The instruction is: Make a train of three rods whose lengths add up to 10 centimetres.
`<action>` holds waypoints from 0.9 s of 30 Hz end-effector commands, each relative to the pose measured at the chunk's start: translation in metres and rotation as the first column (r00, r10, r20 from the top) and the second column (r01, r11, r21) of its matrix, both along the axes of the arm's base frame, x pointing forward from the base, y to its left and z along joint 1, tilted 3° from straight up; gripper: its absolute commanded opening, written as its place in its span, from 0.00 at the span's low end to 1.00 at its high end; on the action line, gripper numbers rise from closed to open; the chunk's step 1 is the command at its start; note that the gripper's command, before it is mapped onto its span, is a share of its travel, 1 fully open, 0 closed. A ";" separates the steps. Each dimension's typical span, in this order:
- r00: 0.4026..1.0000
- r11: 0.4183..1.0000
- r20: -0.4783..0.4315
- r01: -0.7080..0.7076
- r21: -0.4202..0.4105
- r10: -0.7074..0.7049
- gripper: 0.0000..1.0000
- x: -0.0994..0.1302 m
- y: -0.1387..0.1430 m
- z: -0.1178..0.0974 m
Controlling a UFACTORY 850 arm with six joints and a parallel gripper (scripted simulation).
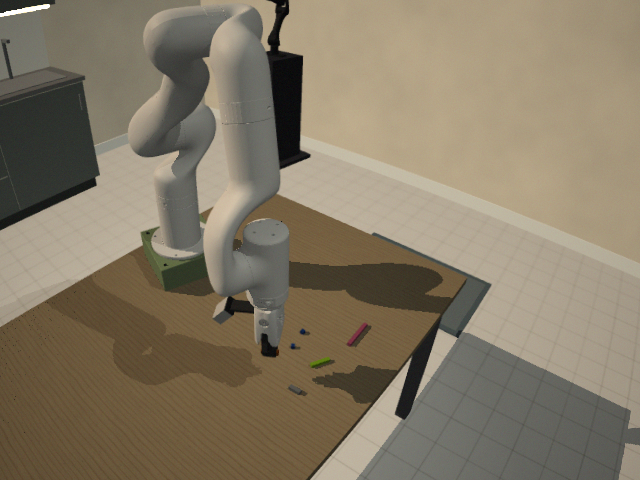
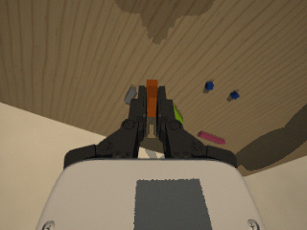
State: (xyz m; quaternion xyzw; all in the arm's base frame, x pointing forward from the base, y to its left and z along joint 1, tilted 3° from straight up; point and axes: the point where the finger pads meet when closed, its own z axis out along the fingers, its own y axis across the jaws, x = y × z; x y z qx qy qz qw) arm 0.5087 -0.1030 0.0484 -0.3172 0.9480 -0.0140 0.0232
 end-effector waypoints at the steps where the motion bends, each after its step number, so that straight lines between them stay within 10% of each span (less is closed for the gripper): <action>1: 1.000 1.000 0.002 0.000 0.000 0.000 0.04 0.000 0.000 0.015; 13: 1.000 1.000 0.002 -0.001 0.000 0.001 0.04 0.000 0.001 0.017; 27: 0.994 0.994 0.001 -0.111 -0.006 0.111 0.04 -0.008 0.120 0.016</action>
